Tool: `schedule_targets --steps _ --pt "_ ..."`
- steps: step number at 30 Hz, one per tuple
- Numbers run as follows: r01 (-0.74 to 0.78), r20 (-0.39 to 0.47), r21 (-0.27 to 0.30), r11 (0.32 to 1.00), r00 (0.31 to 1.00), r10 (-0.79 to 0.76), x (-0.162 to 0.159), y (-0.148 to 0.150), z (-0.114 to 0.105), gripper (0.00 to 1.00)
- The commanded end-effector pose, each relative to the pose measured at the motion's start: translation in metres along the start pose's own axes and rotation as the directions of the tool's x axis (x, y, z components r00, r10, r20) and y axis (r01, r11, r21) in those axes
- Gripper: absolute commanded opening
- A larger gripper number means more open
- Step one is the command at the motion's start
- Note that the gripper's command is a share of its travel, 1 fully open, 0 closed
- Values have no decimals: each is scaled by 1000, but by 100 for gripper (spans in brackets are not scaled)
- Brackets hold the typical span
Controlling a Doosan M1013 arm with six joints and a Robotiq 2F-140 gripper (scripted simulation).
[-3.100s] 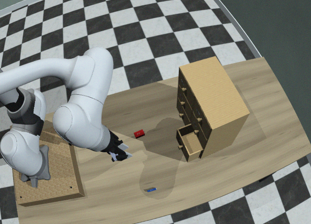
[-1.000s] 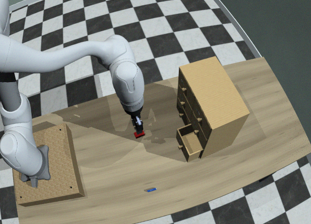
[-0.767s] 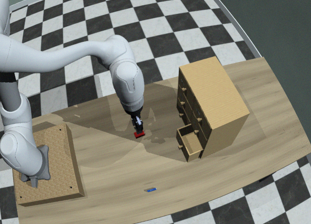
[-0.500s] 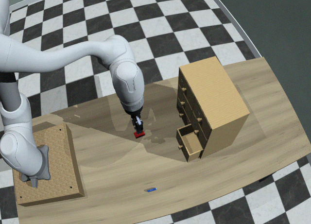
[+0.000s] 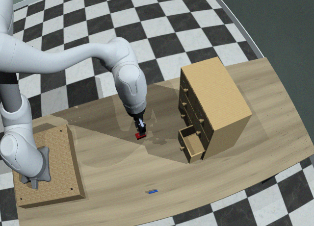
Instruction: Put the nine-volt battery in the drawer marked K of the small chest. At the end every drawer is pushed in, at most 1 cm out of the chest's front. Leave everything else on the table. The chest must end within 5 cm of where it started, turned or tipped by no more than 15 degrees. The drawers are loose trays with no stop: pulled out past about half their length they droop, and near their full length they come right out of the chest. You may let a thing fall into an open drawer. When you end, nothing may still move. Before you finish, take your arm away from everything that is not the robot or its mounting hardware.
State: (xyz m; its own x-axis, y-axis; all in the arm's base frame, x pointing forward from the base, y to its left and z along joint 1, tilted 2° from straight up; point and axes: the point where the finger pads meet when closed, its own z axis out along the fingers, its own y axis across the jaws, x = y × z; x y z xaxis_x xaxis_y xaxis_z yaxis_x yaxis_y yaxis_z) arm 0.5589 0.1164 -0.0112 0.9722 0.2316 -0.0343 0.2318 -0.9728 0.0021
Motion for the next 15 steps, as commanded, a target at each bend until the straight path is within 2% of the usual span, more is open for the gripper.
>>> schedule_targets --steps 1,15 --pt "0 1 1 1000 1000 0 -2 -3 12 26" --pt "0 1 1 1000 1000 0 -2 -3 39 26"
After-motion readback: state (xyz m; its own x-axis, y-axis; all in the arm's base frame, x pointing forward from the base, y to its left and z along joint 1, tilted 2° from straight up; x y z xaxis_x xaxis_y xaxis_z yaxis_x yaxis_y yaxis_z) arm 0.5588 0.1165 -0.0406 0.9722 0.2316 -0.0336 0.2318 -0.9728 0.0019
